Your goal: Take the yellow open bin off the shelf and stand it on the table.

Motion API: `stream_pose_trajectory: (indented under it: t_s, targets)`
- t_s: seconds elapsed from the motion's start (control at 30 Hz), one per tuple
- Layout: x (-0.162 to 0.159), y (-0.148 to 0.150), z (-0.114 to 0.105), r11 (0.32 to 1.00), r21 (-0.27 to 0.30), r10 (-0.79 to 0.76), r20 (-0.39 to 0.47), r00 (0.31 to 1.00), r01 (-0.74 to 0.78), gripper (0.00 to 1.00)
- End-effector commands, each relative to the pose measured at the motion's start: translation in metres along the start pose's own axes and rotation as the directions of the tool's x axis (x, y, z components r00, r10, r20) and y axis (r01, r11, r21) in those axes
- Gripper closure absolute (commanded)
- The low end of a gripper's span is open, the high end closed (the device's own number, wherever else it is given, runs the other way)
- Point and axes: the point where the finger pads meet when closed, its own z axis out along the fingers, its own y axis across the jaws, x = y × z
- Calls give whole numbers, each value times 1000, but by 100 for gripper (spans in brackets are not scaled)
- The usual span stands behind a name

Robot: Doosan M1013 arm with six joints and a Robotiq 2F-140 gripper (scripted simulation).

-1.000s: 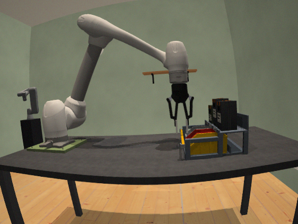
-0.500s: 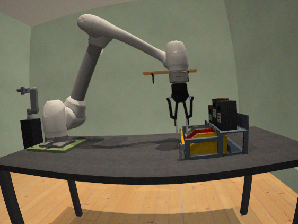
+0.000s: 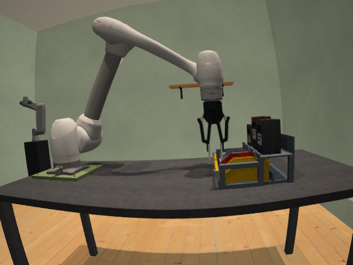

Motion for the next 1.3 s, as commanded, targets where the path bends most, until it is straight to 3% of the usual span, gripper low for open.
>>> stream_pose_trajectory:
  t_s: [0.0, 0.27, 1.27]
  targets:
    - [0, 0, 0, 1000, 0, 0, 0, 1000, 0, 72]
    - [0, 0, 10, 1000, 0, 0, 0, 1000, 0, 72]
    - [0, 0, 12, 1000, 0, 0, 0, 1000, 0, 72]
